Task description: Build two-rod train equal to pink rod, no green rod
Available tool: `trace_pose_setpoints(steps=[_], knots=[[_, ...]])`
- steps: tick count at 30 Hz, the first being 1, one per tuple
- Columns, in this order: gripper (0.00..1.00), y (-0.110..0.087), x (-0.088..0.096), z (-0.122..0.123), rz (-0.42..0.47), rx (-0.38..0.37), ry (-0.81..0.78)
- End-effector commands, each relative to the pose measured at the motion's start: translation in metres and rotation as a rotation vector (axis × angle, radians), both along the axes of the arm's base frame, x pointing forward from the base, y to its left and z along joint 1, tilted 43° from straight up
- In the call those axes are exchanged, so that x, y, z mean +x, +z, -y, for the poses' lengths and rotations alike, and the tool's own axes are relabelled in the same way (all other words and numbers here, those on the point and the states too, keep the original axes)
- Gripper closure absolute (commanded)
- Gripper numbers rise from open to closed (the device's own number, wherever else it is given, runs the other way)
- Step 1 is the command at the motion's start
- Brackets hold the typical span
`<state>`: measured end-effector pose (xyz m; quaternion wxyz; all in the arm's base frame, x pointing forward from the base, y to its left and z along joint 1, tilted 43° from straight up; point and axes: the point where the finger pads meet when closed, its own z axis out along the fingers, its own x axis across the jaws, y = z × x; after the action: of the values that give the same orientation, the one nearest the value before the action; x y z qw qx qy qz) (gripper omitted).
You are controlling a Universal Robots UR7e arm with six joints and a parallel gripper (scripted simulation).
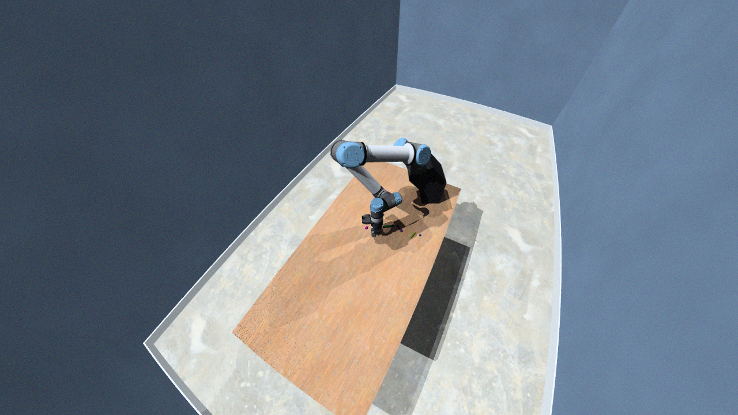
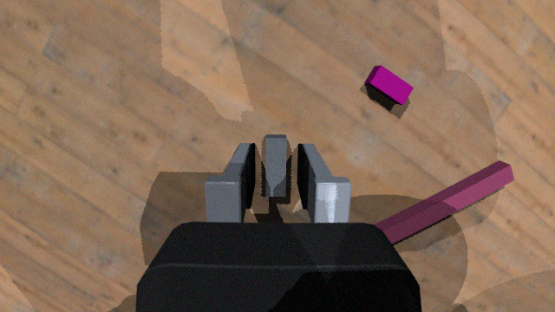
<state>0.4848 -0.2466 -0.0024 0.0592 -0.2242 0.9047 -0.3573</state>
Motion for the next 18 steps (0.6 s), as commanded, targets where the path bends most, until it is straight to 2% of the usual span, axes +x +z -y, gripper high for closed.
trace_pose_setpoints(steps=[1,11,12,18], knots=[[0.46,0.0005,0.0002,-0.0002,0.001,0.000,0.001],[0.46,0.0005,0.0002,-0.0002,0.001,0.000,0.001],[0.76,0.0005,0.0002,-0.0002,0.001,0.000,0.001],[0.76,0.0005,0.0002,-0.0002,0.001,0.000,0.001]])
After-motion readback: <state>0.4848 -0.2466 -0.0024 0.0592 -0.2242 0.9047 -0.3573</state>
